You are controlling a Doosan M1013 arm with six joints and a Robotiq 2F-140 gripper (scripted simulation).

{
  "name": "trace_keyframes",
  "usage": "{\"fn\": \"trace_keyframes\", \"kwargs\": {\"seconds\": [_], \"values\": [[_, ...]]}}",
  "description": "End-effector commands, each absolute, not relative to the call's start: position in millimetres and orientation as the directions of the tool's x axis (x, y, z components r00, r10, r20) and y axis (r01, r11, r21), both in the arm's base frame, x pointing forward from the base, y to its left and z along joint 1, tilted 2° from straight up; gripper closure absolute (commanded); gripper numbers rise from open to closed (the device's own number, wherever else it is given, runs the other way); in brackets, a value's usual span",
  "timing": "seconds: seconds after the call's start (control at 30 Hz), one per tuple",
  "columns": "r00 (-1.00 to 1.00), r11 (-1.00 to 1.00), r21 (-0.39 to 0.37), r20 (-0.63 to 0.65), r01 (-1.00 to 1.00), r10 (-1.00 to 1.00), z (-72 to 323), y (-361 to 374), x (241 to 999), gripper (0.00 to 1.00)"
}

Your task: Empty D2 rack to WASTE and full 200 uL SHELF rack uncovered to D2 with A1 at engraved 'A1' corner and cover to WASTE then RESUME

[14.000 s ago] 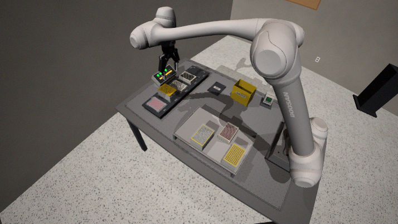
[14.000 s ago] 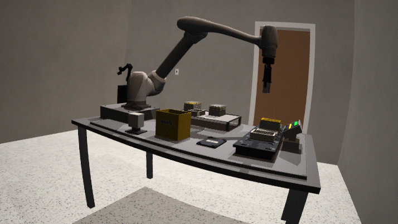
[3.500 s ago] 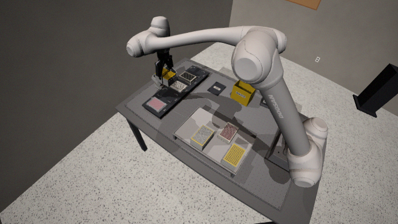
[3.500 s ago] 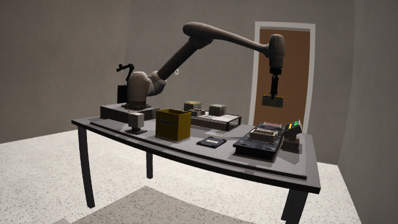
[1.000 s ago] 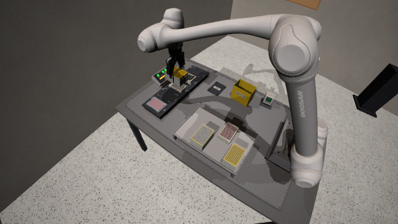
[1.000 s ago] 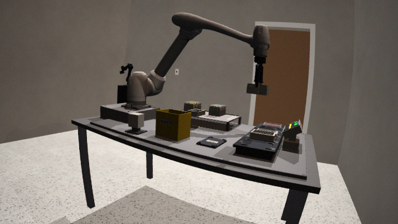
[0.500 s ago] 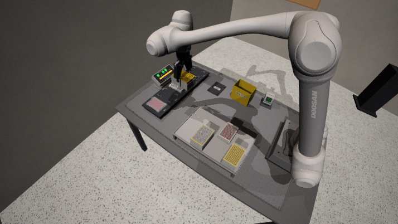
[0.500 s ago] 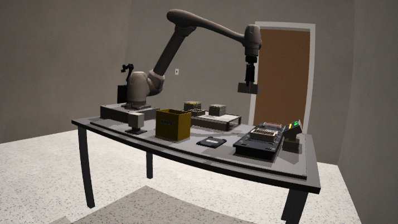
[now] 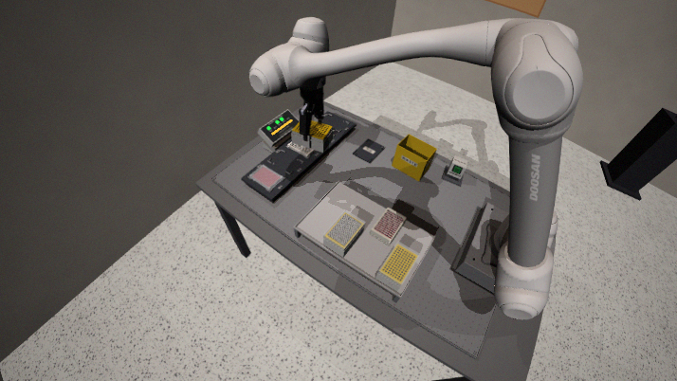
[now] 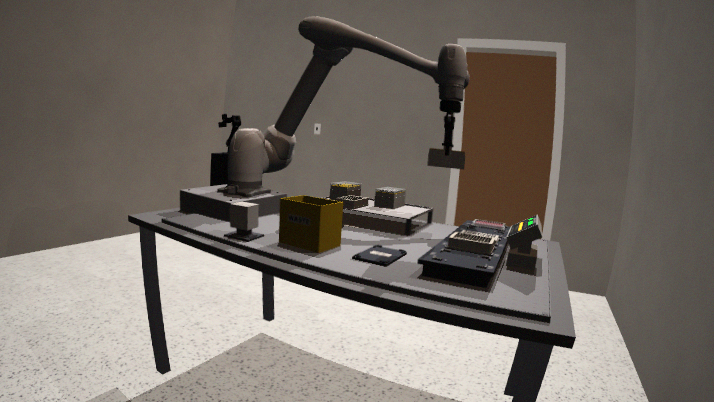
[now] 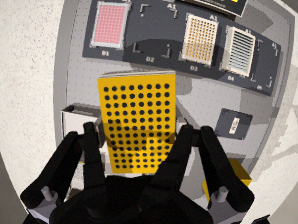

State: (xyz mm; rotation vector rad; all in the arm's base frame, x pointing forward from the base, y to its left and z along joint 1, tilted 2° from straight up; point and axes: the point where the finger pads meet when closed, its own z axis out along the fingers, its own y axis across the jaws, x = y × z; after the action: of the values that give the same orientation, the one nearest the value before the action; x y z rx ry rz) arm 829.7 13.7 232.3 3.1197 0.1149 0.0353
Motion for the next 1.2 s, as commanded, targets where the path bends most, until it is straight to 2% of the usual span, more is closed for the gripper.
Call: {"fn": "trace_keyframes", "kwargs": {"seconds": [0.0,0.83,1.17], "values": [[0.99,-0.991,0.022,0.021,0.136,0.136,232.5,13.7,829.7,1.0],[0.849,-0.849,0.028,0.01,0.528,0.528,232.5,13.7,829.7,1.0],[0.727,-0.727,0.03,0.004,0.686,0.686,232.5,13.7,829.7,1.0]]}}
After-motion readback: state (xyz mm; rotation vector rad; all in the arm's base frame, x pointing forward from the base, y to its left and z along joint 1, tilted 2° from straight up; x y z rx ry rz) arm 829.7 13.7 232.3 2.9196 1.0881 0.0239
